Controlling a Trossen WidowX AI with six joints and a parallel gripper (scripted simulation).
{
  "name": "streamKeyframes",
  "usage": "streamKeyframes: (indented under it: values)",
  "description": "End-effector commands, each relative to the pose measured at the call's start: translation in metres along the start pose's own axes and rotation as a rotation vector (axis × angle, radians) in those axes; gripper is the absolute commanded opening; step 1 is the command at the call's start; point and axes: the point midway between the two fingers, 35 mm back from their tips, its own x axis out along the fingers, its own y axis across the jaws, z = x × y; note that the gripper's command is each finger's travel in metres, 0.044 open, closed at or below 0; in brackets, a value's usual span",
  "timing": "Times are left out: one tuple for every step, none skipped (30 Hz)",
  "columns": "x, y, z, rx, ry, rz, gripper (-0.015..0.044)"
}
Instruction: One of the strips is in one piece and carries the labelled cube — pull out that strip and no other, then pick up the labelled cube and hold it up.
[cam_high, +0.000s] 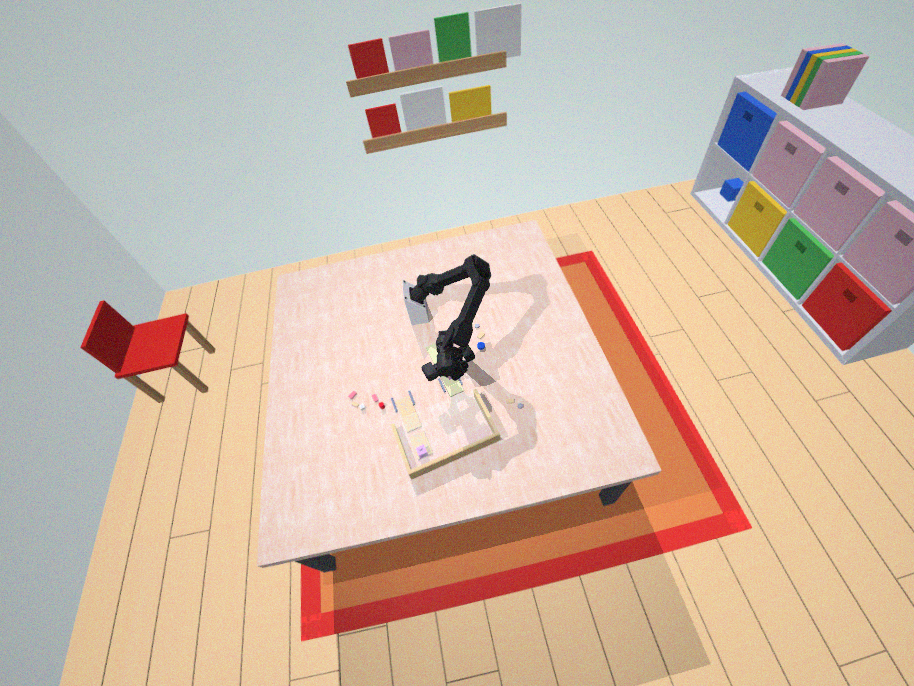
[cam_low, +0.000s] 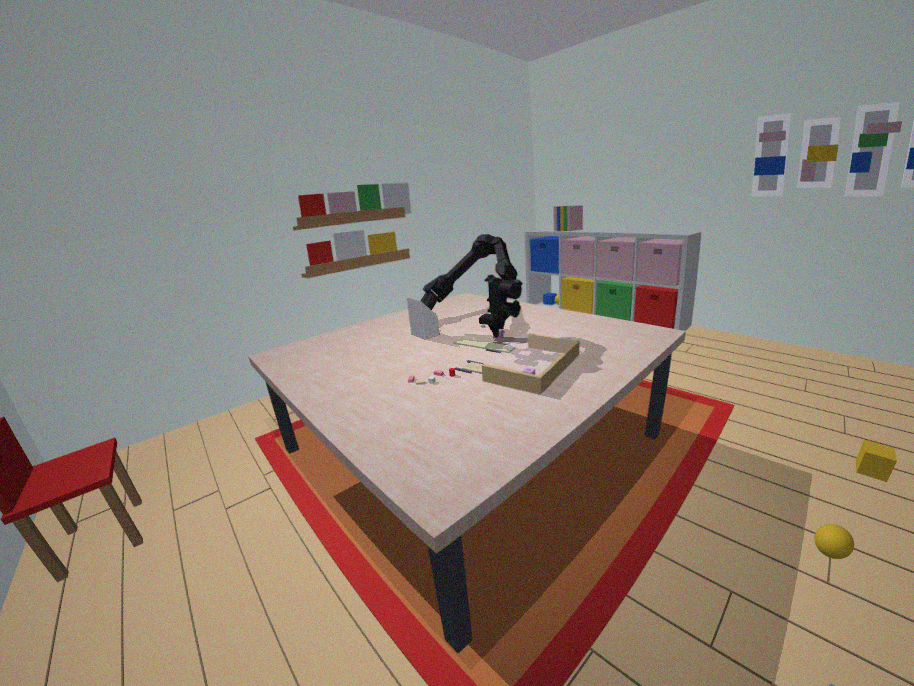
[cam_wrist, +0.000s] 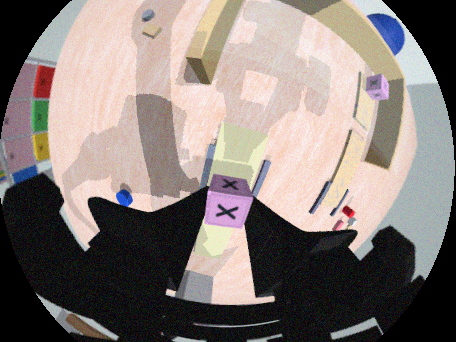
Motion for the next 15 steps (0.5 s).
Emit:
streamKeyframes:
  values:
    - [-0.009, 0.003, -0.013, -0.002, -0.005, 0.0, 0.0]
    - [-0.01, 0.003, -0.014, -0.002, -0.005, 0.0, 0.0]
    - [-0.01, 0.003, -0.014, -0.002, -0.005, 0.0, 0.0]
    - [-0.01, 0.003, -0.014, -0.002, -0.005, 0.0, 0.0]
    - [-0.01, 0.003, -0.016, -0.002, -0.005, 0.0, 0.0]
    - [-0.01, 0.004, -0.019, -0.002, -0.004, 0.0, 0.0]
    - [-0.01, 0.004, -0.023, -0.002, -0.004, 0.0, 0.0]
    - [-0.01, 0.004, -0.027, -0.002, -0.004, 0.0, 0.0]
    - [-0.01, 0.004, -0.03, -0.002, -0.004, 0.0, 0.0]
    - [-0.01, 0.005, -0.034, -0.002, -0.004, 0.0, 0.0]
    - [-0.01, 0.005, -0.038, -0.001, -0.004, 0.0, 0.0]
    - [-0.01, 0.006, -0.042, -0.001, -0.004, 0.0, 0.0]
    - [-0.01, 0.006, -0.046, -0.001, -0.004, 0.0, 0.0]
    - [-0.01, 0.006, -0.049, -0.001, -0.003, 0.0, 0.0]
    - [-0.01, 0.007, -0.053, -0.001, -0.003, 0.0, 0.0]
